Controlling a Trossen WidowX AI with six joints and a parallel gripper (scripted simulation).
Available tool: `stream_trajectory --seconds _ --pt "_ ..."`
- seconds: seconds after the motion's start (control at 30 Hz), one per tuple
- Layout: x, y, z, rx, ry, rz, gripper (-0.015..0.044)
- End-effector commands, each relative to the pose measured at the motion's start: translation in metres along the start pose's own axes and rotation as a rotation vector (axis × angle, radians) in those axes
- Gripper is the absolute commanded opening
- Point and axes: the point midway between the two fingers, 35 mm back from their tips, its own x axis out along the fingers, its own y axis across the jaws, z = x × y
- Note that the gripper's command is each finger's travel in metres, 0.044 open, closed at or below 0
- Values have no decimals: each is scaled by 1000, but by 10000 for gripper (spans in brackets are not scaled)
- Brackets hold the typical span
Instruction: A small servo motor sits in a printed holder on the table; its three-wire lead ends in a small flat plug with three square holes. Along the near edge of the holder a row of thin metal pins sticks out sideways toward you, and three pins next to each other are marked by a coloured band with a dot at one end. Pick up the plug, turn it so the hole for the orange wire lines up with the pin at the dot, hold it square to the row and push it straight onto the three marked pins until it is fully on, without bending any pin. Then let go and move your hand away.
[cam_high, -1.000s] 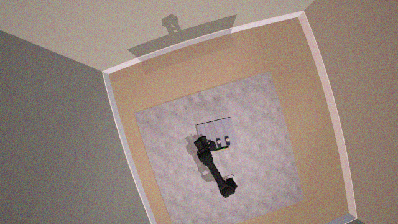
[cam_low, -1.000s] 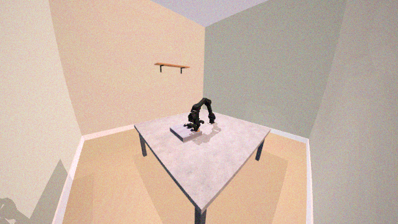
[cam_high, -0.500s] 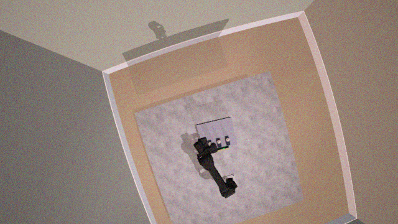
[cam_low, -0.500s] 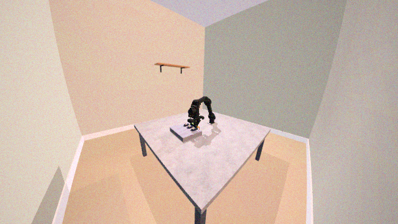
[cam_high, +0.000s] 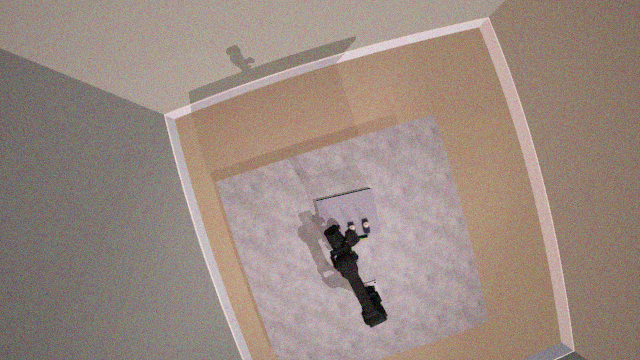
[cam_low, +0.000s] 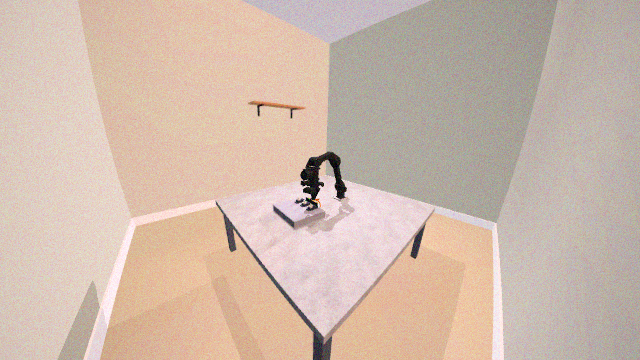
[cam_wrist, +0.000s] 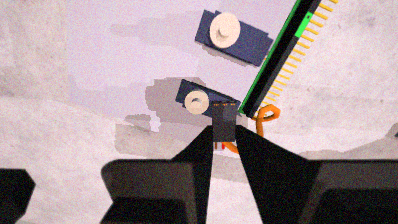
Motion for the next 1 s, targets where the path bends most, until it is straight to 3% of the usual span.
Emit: stream_trajectory --seconds 0.0,0.97 --pt "-3 -13 8 -104 2 5 0" --pt "2 -116 44 -899 0 -5 0"
